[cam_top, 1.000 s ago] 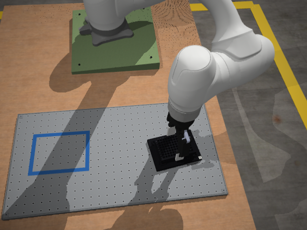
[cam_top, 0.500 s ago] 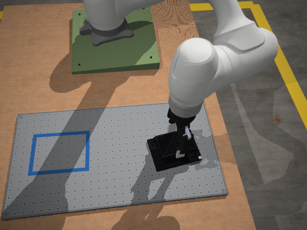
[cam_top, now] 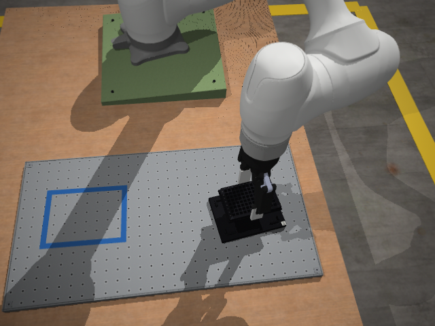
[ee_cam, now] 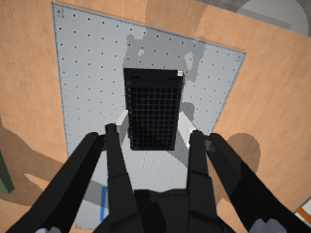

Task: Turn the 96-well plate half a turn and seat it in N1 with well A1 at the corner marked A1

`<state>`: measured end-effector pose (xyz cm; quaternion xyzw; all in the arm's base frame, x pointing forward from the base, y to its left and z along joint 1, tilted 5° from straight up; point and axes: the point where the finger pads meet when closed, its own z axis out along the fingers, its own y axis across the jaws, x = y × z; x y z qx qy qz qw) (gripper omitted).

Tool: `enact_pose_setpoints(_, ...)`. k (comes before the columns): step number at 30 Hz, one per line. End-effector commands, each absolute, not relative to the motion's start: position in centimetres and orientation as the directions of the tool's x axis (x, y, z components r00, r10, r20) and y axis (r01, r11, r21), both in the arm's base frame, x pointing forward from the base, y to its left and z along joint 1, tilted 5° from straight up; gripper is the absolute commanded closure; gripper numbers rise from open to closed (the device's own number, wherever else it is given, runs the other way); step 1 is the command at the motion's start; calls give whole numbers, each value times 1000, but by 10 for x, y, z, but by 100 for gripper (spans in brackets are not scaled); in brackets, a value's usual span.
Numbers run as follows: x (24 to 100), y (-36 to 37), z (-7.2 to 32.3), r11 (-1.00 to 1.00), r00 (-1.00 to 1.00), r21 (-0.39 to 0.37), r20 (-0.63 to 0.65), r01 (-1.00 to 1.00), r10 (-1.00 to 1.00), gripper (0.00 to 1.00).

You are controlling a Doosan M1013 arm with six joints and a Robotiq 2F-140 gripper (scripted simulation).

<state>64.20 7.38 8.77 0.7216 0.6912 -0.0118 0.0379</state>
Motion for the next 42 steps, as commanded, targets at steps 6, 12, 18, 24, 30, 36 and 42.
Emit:
enact_pose_setpoints(6, 642, 74, 94, -42, 44, 38, -69, 998, 997, 100)
enact_pose_setpoints(12, 642, 74, 94, -42, 44, 38, -69, 998, 997, 100)
enact_pose_setpoints(18, 642, 74, 94, -42, 44, 38, -69, 998, 997, 100)
enact_pose_setpoints(24, 638, 61, 94, -174, 177, 47, -64, 984, 982, 100)
enact_pose_setpoints(30, 634, 49, 94, -277, 279, 54, -58, 960, 958, 100)
enact_pose_setpoints(36, 628, 30, 95, -277, 279, 54, -58, 960, 958, 100)
enact_pose_setpoints(42, 622, 10, 96, -277, 279, 54, -58, 960, 958, 100)
